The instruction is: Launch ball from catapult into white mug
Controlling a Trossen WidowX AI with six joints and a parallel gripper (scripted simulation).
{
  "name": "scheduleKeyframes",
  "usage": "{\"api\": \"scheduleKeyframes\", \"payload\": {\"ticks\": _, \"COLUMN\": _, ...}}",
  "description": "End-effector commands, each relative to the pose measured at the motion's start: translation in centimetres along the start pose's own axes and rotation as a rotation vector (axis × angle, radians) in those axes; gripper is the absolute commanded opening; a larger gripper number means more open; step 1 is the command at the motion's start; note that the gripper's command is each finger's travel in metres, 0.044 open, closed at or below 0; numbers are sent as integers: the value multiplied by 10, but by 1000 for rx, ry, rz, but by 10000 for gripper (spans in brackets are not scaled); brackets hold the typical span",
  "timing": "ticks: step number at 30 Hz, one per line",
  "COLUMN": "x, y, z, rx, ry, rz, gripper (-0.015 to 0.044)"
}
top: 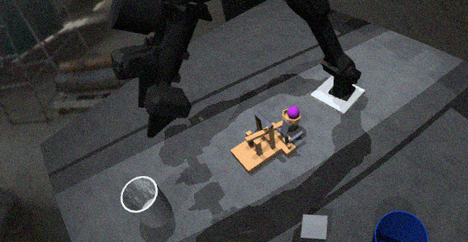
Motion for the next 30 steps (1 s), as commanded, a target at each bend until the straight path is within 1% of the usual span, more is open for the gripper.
{"api": "scheduleKeyframes", "payload": {"ticks": 1, "x": -2, "y": 0, "z": 9, "rx": -38, "ry": -11, "rz": -10, "gripper": 440}}
{"api": "scheduleKeyframes", "payload": {"ticks": 19, "x": -2, "y": 0, "z": 9, "rx": -38, "ry": -11, "rz": -10, "gripper": 440}}
{"api": "scheduleKeyframes", "payload": {"ticks": 30, "x": -2, "y": 0, "z": 9, "rx": -38, "ry": -11, "rz": -10, "gripper": 151}}
Point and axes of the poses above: the point midway between the two fingers, 35 mm back from their tips, its own y axis back along the fingers, its own x axis across the jaws, z = x × y, the point moved 7 cm from there along y, back along the fingers, and after that the axes turned 14 degrees about y, right-handed, at the moved point
